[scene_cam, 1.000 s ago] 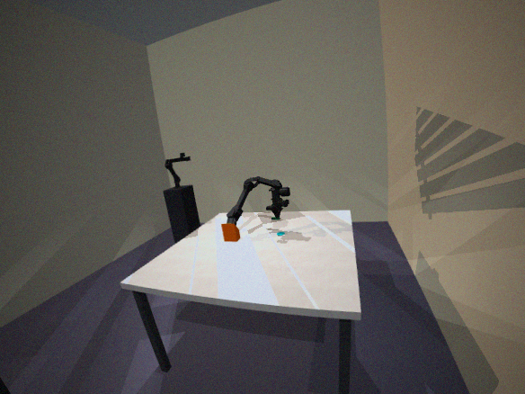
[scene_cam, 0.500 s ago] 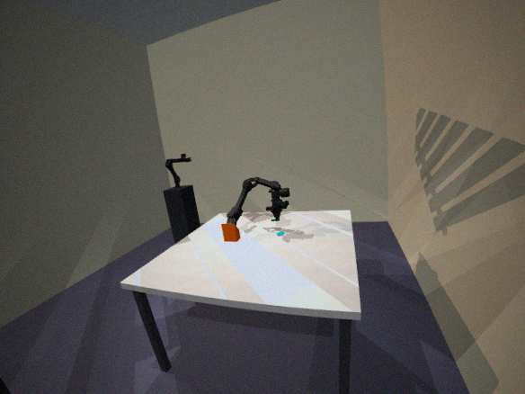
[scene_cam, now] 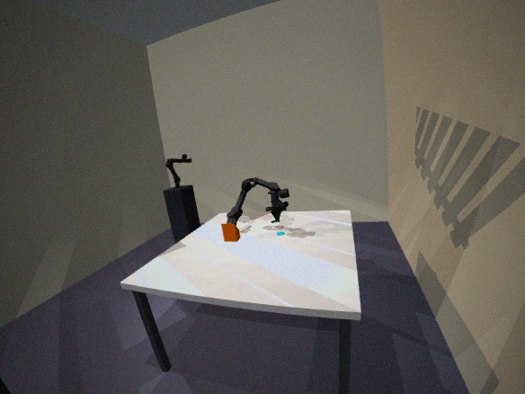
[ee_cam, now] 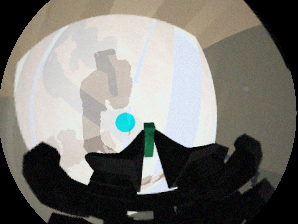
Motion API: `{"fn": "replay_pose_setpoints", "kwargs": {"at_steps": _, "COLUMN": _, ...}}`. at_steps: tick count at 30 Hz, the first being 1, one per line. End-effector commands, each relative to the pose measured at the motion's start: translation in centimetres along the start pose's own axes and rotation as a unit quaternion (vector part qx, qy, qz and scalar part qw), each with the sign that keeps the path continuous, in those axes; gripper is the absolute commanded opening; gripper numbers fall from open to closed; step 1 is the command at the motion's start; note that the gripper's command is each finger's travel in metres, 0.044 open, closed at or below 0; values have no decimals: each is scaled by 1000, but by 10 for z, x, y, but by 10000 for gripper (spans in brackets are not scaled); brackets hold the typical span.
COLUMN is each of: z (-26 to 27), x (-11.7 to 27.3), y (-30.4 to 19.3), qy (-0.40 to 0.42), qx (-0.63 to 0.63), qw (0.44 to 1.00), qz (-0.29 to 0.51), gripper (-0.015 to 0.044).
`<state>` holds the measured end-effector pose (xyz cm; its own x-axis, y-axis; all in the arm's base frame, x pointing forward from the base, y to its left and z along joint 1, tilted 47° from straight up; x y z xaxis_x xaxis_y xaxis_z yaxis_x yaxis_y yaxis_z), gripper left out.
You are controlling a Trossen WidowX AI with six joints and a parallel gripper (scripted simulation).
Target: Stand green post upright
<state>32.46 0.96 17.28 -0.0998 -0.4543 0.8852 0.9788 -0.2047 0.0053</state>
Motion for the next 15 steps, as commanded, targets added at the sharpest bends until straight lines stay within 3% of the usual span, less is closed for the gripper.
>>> {"fn": "replay_pose_setpoints", "kwargs": {"at_steps": 1, "z": 1, "x": -2, "y": -2, "qy": -10, "qx": 0, "qw": 1000, "qz": -8, "gripper": 23}}
{"fn": "replay_pose_setpoints", "kwargs": {"at_steps": 15, "z": 5, "x": -8, "y": -7, "qy": -39, "qx": 4, "qw": 998, "qz": -42, "gripper": 23}}
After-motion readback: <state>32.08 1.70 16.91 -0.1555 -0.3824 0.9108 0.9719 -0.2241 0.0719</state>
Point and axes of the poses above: the point midway between the two fingers, 35 mm back from their tips, its own x axis back along the fingers, its own z axis across the jaws, y = z × x, the point moved 8 cm from there along x, back along the fingers, and after that the axes turned 8 degrees about x, right-handed, at the moved point
